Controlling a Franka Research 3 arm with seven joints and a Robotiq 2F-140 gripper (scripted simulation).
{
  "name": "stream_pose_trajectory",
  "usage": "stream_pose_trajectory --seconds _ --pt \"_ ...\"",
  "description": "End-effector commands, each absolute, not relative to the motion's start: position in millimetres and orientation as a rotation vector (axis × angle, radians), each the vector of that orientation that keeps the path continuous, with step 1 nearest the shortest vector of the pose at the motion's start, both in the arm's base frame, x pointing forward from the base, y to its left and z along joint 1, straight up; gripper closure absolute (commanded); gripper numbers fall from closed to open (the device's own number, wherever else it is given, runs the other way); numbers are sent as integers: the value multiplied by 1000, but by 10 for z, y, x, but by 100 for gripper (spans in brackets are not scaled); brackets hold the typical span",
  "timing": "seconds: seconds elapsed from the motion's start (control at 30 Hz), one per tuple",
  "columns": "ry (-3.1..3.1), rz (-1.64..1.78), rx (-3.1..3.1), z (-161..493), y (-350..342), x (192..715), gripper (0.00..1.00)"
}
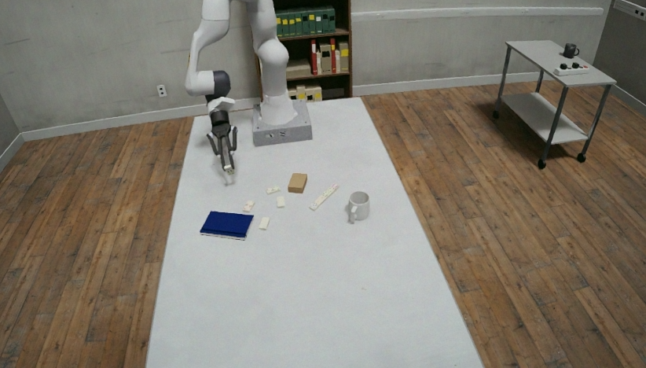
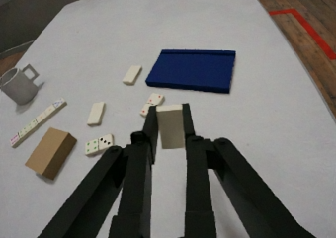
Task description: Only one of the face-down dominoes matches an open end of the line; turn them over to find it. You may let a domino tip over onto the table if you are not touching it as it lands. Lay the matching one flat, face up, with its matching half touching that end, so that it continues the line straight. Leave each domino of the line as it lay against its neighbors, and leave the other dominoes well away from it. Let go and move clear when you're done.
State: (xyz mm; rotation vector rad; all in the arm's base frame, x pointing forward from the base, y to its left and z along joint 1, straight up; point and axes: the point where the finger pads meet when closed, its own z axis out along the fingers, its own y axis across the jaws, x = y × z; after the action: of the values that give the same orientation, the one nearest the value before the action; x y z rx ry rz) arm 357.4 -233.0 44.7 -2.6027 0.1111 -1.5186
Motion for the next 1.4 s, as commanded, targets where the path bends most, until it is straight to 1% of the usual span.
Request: stream_pose_trajectory --seconds 0.0,0.1,0.17,0.73,1.37 --pt "5 -1893 -2457 625 -2235 3791 77" --pt "7 -1919 -2441 625 -2235 3791 77" --pt "-27 -2002 -2402 625 -2235 3791 77" --pt "-28 -2002 -2395 578 -2234 3791 77" --pt "-28 -2002 -2394 189 -2224 3793 77"
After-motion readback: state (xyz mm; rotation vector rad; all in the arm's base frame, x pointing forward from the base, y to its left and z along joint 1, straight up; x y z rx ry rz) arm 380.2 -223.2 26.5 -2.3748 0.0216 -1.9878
